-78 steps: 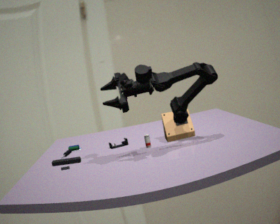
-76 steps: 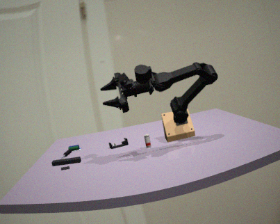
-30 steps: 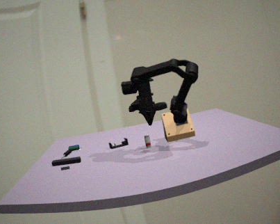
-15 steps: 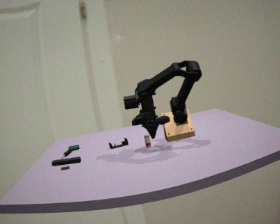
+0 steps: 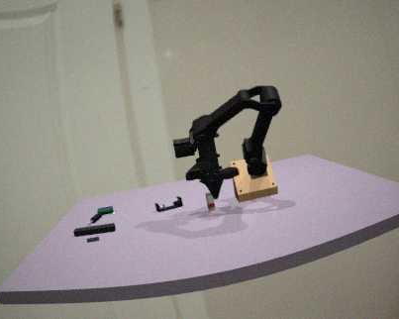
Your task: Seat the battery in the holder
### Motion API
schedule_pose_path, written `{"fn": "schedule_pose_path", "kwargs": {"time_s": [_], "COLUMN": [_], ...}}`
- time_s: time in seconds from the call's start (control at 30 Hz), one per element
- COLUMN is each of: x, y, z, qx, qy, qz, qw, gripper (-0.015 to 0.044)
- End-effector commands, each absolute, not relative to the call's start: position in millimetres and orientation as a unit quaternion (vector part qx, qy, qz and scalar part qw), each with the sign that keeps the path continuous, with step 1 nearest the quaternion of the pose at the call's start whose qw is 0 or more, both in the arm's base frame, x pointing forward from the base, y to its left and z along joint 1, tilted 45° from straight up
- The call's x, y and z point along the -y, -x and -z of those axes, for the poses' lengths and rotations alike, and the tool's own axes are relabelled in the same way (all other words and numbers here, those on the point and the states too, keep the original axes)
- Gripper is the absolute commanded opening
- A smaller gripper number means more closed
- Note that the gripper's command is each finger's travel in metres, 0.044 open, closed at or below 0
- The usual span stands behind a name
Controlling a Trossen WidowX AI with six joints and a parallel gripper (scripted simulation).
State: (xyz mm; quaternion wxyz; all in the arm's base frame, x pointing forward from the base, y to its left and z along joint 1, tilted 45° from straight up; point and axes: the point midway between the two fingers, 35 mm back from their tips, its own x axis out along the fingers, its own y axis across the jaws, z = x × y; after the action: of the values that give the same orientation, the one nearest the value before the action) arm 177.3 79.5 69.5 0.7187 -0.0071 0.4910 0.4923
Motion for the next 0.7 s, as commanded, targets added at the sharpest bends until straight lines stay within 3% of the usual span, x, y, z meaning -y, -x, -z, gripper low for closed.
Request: {"fn": "schedule_pose_path", "kwargs": {"time_s": [0.0,0.67], "x": [-76,-60], "y": [-185,-207], "z": [-68,-52], "qx": [-0.488,-0.487], "qy": [0.010,0.010], "qz": [-0.494,-0.494], "qw": [0.720,0.720], "gripper": [0.0000,0.0000]}}
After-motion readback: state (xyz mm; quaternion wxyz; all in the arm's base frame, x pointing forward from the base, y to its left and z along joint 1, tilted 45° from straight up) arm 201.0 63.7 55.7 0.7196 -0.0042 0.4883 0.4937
